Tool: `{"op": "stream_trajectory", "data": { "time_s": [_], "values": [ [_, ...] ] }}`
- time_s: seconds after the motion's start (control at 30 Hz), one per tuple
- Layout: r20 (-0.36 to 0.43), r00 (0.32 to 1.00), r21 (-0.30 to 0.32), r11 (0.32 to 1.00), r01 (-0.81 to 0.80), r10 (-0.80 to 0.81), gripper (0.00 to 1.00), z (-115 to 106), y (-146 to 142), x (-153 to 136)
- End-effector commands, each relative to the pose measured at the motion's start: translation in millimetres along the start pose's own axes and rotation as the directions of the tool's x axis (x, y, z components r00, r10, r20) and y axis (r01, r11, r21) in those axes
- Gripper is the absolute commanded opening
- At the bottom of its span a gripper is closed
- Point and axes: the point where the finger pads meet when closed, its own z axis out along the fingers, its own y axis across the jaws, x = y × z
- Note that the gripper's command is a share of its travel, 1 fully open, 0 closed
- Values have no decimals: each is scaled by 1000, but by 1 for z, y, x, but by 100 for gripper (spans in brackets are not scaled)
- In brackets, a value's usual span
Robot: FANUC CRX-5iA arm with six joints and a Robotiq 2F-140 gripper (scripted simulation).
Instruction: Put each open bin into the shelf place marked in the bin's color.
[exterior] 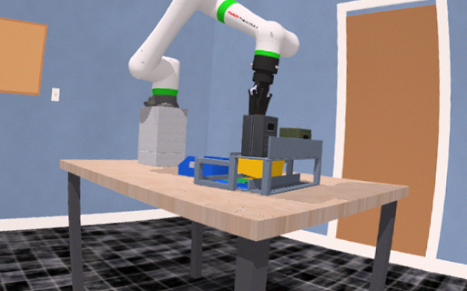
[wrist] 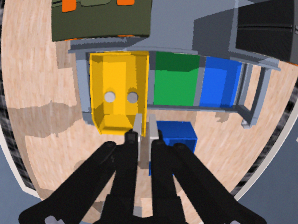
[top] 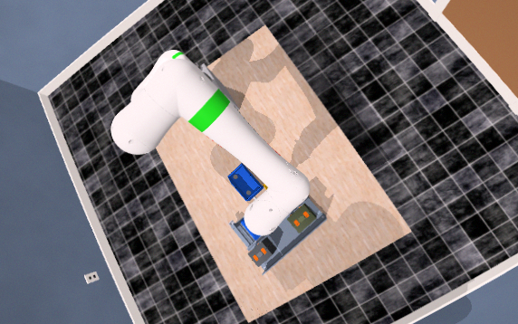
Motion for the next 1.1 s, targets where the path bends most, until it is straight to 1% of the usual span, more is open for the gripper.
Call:
{"op": "stream_trajectory", "data": {
  "time_s": [0.0,0.13,0.17,1.07],
  "values": [
    [0,1000,0,1000,0,0,6,-1,0,0],
    [0,1000,0,1000,0,0,6,-1,0,0],
    [0,1000,0,1000,0,0,0,-1,0,0],
    [0,1000,0,1000,0,0,0,-1,0,0]
  ]
}}
